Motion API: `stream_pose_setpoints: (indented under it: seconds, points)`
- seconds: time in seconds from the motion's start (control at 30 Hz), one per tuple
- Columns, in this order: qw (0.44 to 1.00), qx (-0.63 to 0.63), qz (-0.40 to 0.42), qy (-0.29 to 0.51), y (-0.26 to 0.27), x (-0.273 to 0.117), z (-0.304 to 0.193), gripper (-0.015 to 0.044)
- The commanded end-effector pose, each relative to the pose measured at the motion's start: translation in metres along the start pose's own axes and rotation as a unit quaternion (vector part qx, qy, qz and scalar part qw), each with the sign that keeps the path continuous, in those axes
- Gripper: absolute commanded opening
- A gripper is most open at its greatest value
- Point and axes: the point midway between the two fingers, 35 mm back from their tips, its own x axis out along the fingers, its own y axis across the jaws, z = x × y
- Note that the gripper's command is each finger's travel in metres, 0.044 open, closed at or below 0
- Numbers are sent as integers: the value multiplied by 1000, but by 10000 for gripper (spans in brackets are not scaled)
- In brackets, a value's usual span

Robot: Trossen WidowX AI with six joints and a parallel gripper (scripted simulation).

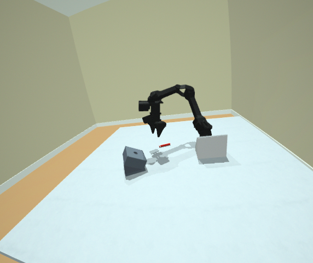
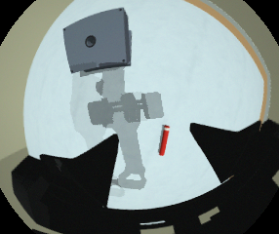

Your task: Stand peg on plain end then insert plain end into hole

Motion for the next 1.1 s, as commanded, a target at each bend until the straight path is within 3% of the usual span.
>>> stream_pose_setpoints:
  seconds: [0.0,0.2,1.07]
  points:
    - [998,48,-12,35,-17,11,-14,440]
    - [990,110,-31,85,-37,25,-37,440]
    - [990,112,-31,85,-40,60,-42,440]
